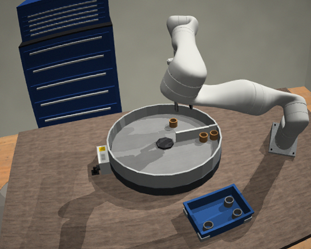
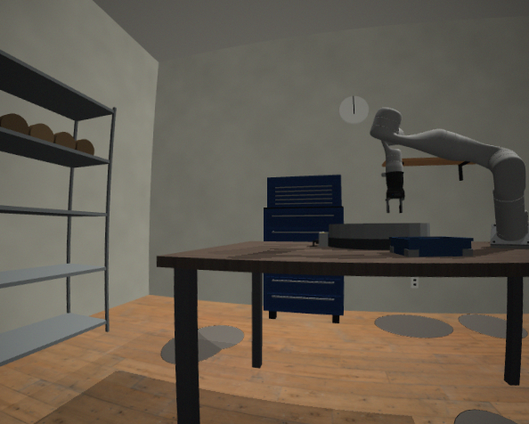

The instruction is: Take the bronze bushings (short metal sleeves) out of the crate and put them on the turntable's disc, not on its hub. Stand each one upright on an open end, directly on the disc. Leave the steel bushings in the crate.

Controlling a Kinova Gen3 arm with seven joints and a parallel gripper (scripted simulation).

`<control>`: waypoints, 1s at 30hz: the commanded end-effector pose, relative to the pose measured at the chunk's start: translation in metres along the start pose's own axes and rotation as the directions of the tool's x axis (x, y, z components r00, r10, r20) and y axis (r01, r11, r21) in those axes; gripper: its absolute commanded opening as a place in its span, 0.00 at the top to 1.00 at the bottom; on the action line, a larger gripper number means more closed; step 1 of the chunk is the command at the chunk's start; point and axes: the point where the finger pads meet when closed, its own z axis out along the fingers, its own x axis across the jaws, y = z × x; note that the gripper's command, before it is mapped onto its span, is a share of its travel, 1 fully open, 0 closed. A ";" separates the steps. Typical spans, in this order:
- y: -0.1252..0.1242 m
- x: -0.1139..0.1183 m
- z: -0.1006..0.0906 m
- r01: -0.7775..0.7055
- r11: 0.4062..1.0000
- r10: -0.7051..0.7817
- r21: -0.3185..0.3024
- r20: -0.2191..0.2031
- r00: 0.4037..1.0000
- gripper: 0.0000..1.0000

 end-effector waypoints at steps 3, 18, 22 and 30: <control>0.000 -0.001 -0.049 -0.005 1.000 0.004 0.004 0.011 1.000 0.00; 0.000 -0.001 -0.061 -0.004 1.000 0.004 0.004 0.011 1.000 0.00; 0.000 -0.001 -0.061 -0.004 1.000 0.004 0.004 0.011 1.000 0.00; 0.000 -0.001 -0.061 -0.004 1.000 0.004 0.004 0.011 1.000 0.00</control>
